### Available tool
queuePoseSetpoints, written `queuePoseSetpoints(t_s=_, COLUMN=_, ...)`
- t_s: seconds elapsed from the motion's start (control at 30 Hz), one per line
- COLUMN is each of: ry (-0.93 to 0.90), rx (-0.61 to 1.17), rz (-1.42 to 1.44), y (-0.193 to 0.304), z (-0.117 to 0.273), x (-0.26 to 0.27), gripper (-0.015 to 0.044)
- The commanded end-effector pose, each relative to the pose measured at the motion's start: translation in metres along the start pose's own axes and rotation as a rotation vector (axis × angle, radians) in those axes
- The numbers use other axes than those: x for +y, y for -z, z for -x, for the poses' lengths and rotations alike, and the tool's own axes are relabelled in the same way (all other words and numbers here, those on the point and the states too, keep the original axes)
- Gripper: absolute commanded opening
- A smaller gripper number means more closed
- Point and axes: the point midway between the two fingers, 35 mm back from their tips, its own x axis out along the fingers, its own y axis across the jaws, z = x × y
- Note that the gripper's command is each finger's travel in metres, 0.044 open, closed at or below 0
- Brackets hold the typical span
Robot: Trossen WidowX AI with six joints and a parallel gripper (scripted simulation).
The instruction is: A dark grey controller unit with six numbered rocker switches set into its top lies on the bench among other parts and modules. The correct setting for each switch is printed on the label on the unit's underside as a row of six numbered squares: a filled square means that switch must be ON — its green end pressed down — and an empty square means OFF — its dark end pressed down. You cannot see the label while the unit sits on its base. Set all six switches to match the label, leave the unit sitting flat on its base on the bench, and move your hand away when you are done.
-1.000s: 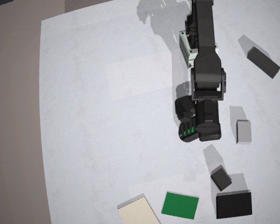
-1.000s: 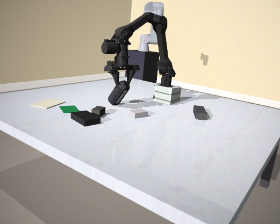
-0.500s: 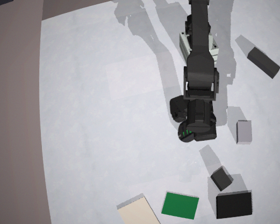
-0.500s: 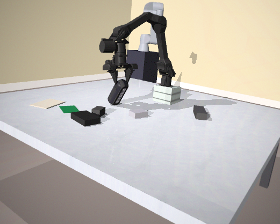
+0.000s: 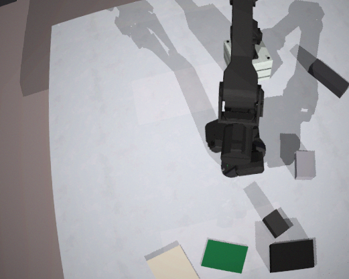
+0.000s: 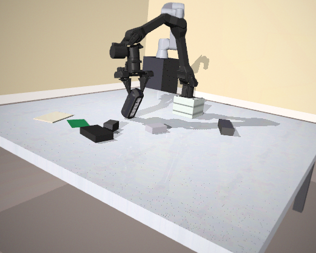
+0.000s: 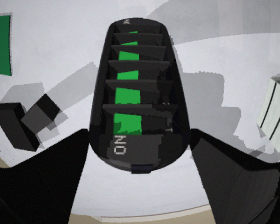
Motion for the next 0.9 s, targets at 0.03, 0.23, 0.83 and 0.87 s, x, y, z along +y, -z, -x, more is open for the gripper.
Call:
queuePoseSetpoints(t_s=0.03, ry=-0.002, rx=0.002, rz=-0.005, y=-0.008, z=0.002, x=0.0, gripper=0.0336)
queuePoseSetpoints(t_s=0.23, ry=-0.002, rx=0.015, rz=-0.005, y=-0.013, z=0.004, x=0.0, gripper=0.0336)
queuePoseSetpoints(t_s=0.83, ry=-0.002, rx=0.04, rz=-0.005, y=-0.028, z=0.009, x=0.0, gripper=0.0336)
queuePoseSetpoints(t_s=0.87, ry=-0.002, rx=0.038, rz=-0.005, y=-0.029, z=0.009, x=0.0, gripper=0.0336)
